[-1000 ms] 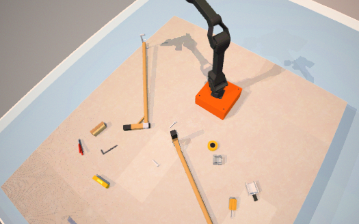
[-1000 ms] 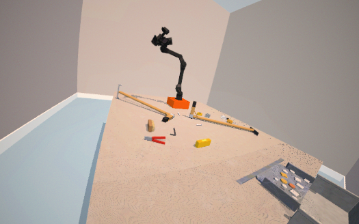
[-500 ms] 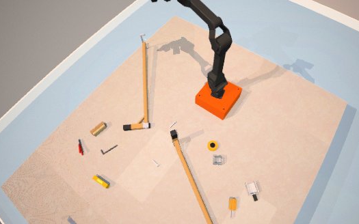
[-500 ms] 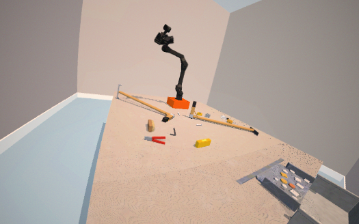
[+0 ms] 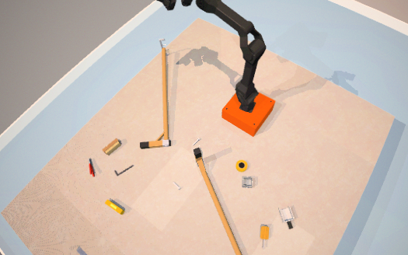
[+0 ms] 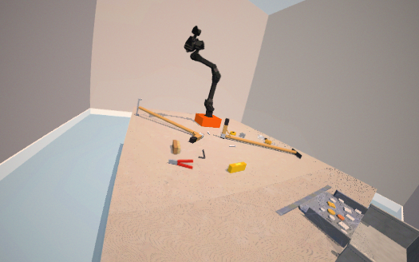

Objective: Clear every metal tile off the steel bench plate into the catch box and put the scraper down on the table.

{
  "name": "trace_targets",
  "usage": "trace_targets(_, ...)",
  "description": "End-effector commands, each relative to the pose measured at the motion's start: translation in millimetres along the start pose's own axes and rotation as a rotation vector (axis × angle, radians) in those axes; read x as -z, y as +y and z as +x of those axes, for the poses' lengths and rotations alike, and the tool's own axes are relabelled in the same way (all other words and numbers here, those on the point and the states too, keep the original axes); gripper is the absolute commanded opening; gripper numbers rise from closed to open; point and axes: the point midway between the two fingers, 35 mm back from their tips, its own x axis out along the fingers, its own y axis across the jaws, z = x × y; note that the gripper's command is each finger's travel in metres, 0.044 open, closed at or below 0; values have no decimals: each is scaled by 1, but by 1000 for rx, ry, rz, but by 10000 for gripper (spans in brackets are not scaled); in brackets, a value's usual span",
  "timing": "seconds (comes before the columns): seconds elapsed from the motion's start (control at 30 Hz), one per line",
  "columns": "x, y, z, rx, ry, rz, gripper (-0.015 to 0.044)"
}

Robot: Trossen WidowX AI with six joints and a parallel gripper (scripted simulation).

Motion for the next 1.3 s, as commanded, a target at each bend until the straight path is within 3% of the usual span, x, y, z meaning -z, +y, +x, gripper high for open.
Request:
trace_targets(0.0, -9, -2, 8, 21, -12, 51, 440)
trace_targets(1.27, -81, -1, 68, 119, -141, 527, 440)
